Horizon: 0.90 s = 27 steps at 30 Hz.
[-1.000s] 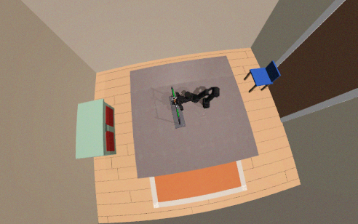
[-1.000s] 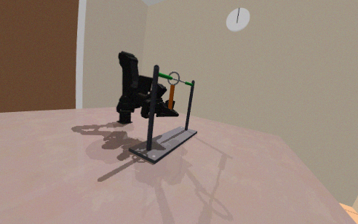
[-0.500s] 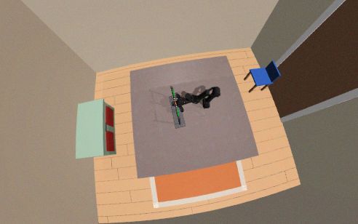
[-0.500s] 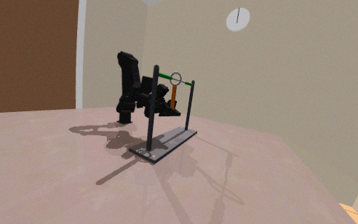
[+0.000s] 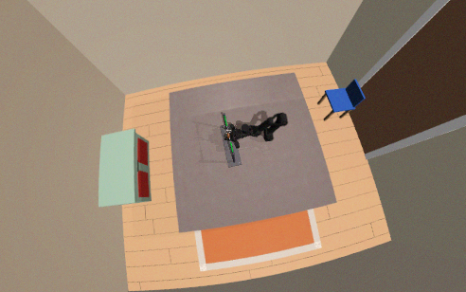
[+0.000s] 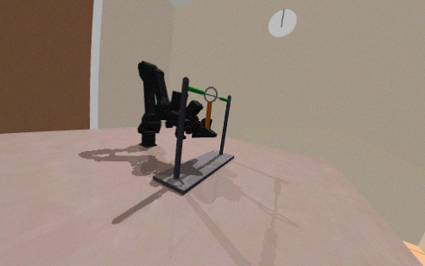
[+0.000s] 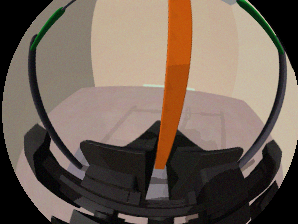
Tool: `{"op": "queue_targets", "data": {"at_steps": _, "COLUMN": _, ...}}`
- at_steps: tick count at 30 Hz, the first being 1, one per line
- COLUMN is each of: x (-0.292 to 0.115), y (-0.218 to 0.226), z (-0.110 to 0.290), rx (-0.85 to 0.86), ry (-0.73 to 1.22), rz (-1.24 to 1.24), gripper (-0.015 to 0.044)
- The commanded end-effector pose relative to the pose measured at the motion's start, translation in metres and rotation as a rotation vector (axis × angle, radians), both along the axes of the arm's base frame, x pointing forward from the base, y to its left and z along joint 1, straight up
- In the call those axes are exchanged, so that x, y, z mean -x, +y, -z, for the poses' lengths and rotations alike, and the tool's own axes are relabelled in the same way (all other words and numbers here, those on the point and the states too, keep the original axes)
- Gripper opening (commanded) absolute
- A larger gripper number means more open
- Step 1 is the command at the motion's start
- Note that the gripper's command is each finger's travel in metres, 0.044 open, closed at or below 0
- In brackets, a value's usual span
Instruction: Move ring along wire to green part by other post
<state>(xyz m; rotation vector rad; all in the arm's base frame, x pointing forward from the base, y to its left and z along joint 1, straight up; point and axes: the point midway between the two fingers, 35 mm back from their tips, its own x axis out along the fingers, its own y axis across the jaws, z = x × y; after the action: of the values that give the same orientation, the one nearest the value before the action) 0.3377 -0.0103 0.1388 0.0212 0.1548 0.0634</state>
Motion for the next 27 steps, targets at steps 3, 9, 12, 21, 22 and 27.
{"op": "queue_targets", "data": {"at_steps": 3, "x": 0.001, "y": 0.006, "z": 0.002, "rx": -0.005, "ry": 0.007, "rz": 0.003, "gripper": -0.015}}
{"op": "queue_targets", "data": {"at_steps": 9, "x": 0.001, "y": 0.01, "z": 0.001, "rx": 0.006, "ry": 0.006, "rz": -0.008, "gripper": -0.015}}
{"op": "queue_targets", "data": {"at_steps": 12, "x": 0.001, "y": 0.012, "z": 0.001, "rx": 0.015, "ry": 0.006, "rz": -0.017, "gripper": -0.015}}
{"op": "queue_targets", "data": {"at_steps": 21, "x": 0.001, "y": 0.017, "z": 0.001, "rx": 0.049, "ry": 0.005, "rz": -0.05, "gripper": -0.015}}
{"op": "queue_targets", "data": {"at_steps": 22, "x": 0.001, "y": 0.018, "z": 0.001, "rx": 0.052, "ry": 0.005, "rz": -0.053, "gripper": -0.015}}
{"op": "queue_targets", "data": {"at_steps": 27, "x": 0.001, "y": 0.021, "z": 0.001, "rx": 0.066, "ry": 0.004, "rz": -0.068, "gripper": -0.015}}
